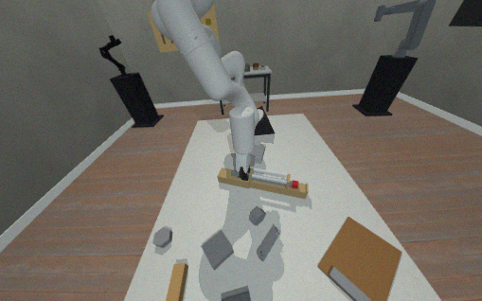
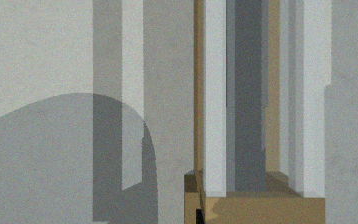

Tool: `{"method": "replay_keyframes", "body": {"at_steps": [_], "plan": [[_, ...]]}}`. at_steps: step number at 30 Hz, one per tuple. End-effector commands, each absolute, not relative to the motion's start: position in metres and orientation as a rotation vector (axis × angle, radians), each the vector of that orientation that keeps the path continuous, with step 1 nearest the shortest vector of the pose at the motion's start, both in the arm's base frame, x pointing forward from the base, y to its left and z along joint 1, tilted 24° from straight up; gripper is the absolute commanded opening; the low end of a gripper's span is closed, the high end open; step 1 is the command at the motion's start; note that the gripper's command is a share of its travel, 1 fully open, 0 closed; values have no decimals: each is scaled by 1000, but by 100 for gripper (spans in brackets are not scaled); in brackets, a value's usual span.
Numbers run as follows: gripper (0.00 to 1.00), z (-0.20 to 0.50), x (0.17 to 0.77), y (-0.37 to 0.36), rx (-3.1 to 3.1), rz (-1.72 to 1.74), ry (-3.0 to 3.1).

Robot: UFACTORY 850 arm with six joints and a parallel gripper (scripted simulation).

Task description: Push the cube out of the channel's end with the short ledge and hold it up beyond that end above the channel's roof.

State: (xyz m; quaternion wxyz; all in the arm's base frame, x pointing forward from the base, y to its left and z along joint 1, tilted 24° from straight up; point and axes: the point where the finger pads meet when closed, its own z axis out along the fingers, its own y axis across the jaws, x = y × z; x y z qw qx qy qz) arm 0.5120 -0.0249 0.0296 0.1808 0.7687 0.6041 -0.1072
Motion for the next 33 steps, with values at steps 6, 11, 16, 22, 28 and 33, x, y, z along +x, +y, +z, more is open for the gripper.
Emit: {"method": "replay_keyframes", "body": {"at_steps": [6, 11, 16, 22, 28, 33], "plan": [[39, 90, 509, 2, 2171, -300, 1706], [39, 93, 509, 3, 2171, -300, 1706], [39, 93, 509, 3, 2171, -300, 1706], [0, 101, 506, -15, 2171, -300, 1706], [0, 129, 485, -81, 2171, -300, 1706], [0, 124, 486, -83, 2171, -300, 1706]]}}
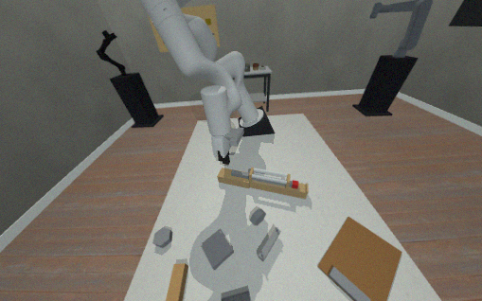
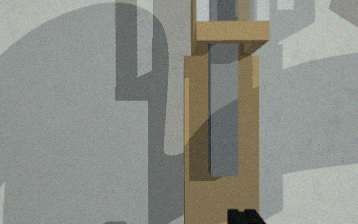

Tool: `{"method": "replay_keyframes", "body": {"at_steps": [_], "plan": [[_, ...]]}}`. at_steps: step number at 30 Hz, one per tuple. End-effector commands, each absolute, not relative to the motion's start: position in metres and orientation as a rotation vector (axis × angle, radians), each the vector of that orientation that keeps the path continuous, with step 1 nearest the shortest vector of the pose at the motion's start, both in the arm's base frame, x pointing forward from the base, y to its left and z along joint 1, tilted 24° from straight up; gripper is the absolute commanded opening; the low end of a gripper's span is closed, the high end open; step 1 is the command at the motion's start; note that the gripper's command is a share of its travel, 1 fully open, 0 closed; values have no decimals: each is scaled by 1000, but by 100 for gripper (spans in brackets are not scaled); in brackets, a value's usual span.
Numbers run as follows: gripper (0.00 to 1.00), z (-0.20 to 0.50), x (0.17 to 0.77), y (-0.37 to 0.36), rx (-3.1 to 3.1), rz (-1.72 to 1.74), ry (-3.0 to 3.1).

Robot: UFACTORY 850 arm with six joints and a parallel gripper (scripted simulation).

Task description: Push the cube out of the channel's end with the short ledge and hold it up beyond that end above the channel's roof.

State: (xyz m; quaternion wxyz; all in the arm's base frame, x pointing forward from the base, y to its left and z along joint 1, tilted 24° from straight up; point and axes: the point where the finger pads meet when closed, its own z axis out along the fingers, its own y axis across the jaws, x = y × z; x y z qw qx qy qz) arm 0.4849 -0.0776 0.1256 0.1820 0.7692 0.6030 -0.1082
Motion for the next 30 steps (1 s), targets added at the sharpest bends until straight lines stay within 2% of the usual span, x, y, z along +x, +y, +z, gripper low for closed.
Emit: {"method": "replay_keyframes", "body": {"at_steps": [1, 7, 30], "plan": [[0, 119, 486, -85, 2171, -300, 1706], [0, 88, 488, -99, 2171, -300, 1706], [0, 64, 490, -110, 2171, -300, 1706]]}}
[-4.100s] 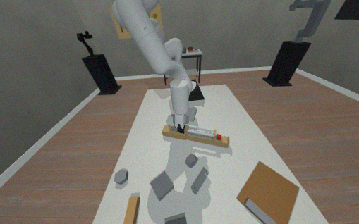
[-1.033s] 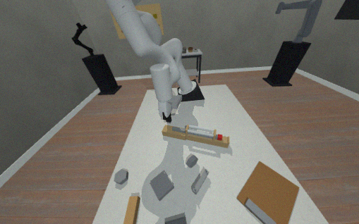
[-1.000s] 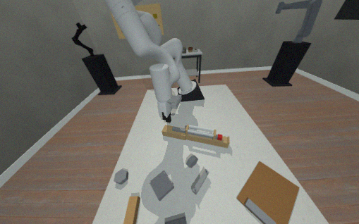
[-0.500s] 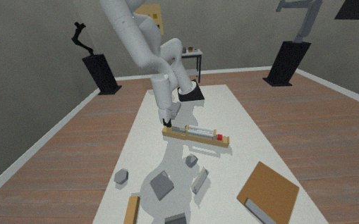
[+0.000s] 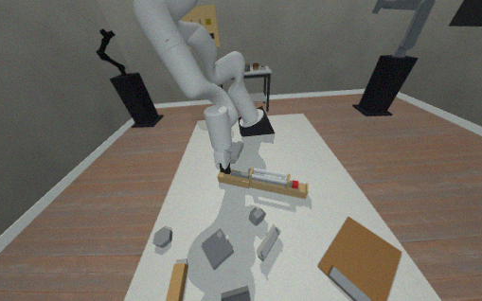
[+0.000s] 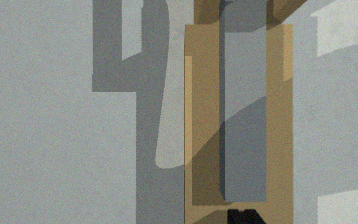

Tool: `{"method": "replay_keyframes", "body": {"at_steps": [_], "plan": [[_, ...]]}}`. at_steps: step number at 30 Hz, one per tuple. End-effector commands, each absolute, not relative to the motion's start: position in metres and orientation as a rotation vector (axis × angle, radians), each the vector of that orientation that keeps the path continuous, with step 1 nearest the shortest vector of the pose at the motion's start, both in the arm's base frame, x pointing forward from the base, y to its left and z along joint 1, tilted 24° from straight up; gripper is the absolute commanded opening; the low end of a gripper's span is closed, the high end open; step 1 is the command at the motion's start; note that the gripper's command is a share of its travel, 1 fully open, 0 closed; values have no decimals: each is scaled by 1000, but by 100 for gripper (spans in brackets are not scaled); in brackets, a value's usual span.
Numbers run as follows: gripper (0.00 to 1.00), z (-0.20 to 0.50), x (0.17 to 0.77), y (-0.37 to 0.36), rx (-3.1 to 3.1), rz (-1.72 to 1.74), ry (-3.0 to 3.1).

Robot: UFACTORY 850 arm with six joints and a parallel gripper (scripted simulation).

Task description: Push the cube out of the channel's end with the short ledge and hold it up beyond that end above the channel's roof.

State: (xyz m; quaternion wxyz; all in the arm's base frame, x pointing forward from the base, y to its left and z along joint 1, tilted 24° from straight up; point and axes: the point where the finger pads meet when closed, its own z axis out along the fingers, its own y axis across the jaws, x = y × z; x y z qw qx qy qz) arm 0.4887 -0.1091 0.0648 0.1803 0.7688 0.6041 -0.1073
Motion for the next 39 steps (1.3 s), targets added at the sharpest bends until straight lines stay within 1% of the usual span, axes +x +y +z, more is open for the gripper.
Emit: {"method": "replay_keyframes", "body": {"at_steps": [1, 27, 30, 33, 35, 39], "plan": [[0, 64, 490, -110, 2171, -300, 1706], [0, 56, 495, -90, 2171, -300, 1706], [0, 68, 494, -84, 2171, -300, 1706], [0, 97, 493, -72, 2171, -300, 1706], [0, 97, 493, -72, 2171, -300, 1706], [0, 120, 491, -61, 2171, -300, 1706]]}}
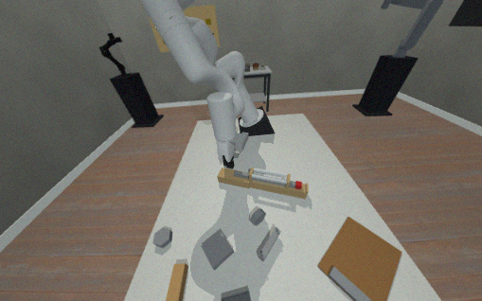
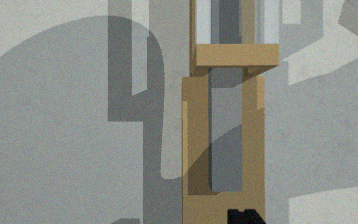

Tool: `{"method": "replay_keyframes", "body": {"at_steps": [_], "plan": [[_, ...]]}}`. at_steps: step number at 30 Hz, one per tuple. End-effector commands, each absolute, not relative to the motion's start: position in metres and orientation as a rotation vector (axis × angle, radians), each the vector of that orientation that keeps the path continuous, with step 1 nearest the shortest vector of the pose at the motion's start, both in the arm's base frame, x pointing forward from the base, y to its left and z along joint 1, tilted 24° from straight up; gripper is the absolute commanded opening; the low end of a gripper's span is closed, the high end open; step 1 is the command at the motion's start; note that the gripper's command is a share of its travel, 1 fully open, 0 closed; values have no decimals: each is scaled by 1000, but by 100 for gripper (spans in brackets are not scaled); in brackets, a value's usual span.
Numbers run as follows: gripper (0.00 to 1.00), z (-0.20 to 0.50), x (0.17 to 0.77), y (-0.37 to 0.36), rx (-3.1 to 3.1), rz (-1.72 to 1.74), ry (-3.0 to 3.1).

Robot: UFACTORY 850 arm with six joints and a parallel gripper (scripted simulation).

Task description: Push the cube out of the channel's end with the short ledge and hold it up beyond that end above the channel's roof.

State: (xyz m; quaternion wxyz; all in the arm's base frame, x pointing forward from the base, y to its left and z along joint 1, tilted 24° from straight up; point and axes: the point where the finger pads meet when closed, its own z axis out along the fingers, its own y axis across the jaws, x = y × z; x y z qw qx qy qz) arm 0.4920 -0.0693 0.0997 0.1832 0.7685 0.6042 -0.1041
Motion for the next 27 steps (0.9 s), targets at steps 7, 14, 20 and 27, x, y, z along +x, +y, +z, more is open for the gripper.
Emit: {"method": "replay_keyframes", "body": {"at_steps": [7, 14, 20, 27], "plan": [[0, 121, 491, -61, 2171, -300, 1706], [0, 118, 496, -55, 2171, -300, 1705], [0, 84, 533, 33, 2171, -296, 1699], [44, 44, 545, 125, 2173, -300, 1704]]}}
